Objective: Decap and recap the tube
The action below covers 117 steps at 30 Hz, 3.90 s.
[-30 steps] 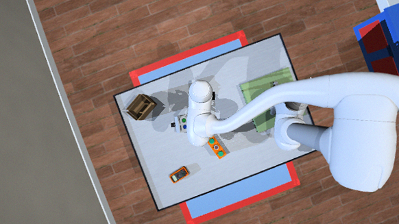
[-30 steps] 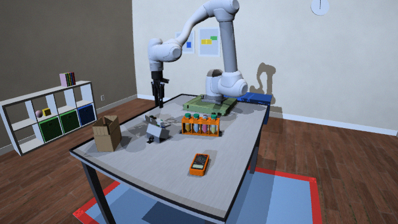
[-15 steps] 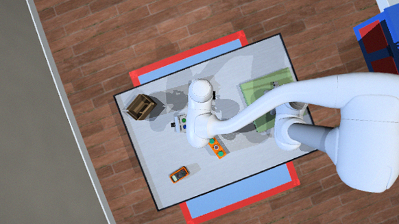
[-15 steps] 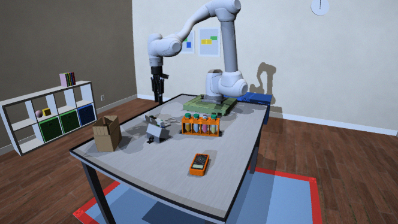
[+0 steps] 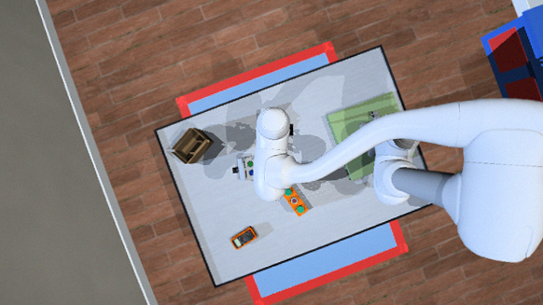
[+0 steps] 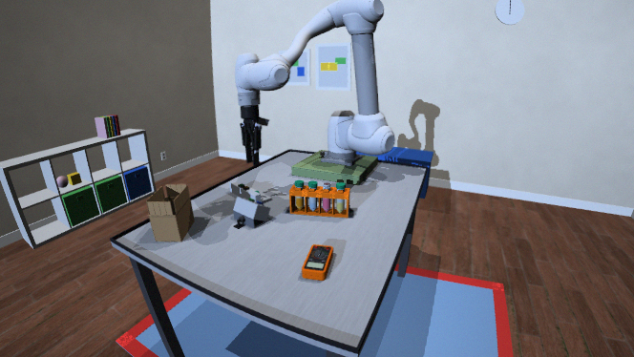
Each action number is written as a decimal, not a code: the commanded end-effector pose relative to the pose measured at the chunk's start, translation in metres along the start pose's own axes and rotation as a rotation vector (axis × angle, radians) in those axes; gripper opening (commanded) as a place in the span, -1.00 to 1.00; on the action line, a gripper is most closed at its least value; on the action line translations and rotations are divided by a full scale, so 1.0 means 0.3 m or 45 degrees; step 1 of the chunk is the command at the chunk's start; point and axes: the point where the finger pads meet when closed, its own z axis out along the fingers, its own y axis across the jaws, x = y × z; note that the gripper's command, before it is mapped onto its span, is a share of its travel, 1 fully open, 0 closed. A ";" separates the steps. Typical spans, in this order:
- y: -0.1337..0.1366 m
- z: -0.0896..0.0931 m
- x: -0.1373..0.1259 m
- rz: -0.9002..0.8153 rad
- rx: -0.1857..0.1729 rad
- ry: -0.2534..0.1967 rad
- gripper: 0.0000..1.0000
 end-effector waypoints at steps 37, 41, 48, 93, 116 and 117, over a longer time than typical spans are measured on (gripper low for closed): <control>0.000 -0.011 -0.002 0.000 -0.002 -0.001 -0.27; 0.000 -0.011 -0.002 0.000 -0.002 -0.001 -0.27; 0.000 -0.011 -0.002 0.000 -0.002 -0.001 -0.27; 0.643 0.168 -0.347 1.825 -0.003 0.000 -0.80; 0.644 0.235 -0.348 1.825 -0.002 -0.001 -0.80; 0.644 0.234 -0.348 1.825 -0.003 -0.002 -0.80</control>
